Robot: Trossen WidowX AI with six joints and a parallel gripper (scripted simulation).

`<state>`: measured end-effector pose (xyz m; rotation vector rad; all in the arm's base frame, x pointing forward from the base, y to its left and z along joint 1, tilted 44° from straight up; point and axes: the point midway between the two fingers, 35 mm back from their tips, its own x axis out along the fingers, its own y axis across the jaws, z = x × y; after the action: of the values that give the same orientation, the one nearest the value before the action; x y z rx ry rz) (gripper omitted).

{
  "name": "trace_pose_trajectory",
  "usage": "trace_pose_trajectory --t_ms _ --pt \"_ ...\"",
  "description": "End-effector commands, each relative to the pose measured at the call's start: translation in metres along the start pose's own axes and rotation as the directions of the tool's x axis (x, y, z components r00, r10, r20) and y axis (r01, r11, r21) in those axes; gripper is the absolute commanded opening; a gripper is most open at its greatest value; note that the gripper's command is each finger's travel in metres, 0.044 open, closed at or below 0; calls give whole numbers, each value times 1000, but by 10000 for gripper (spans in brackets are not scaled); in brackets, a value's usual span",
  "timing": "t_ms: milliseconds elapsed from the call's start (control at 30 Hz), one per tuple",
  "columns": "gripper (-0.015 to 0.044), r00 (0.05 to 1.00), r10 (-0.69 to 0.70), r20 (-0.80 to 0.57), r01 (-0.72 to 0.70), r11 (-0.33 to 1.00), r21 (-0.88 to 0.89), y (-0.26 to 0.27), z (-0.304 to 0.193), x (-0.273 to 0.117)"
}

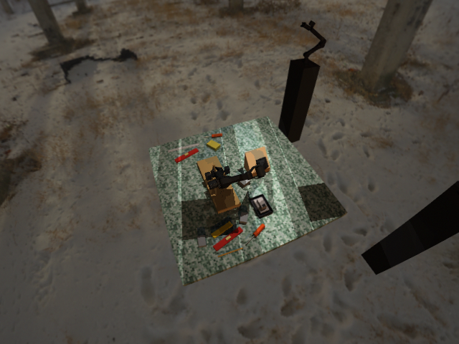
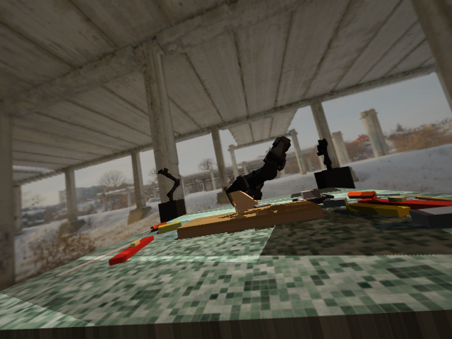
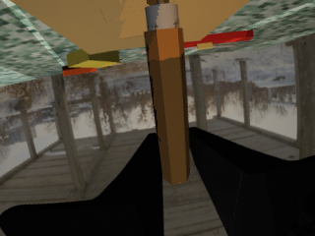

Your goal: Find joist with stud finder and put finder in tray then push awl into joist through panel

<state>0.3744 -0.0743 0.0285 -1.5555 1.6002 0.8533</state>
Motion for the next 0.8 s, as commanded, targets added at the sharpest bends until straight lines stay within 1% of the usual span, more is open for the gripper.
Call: trace_pose_trajectory --t_ms 0,167,767 --pt "0 1000 8 -6 -8 1000 0 2 7 4" --pt "0 1000 8 -6 -8 1000 0 2 14 6" --pt "0 1000 8 -6 -8 1000 0 2 14 6"
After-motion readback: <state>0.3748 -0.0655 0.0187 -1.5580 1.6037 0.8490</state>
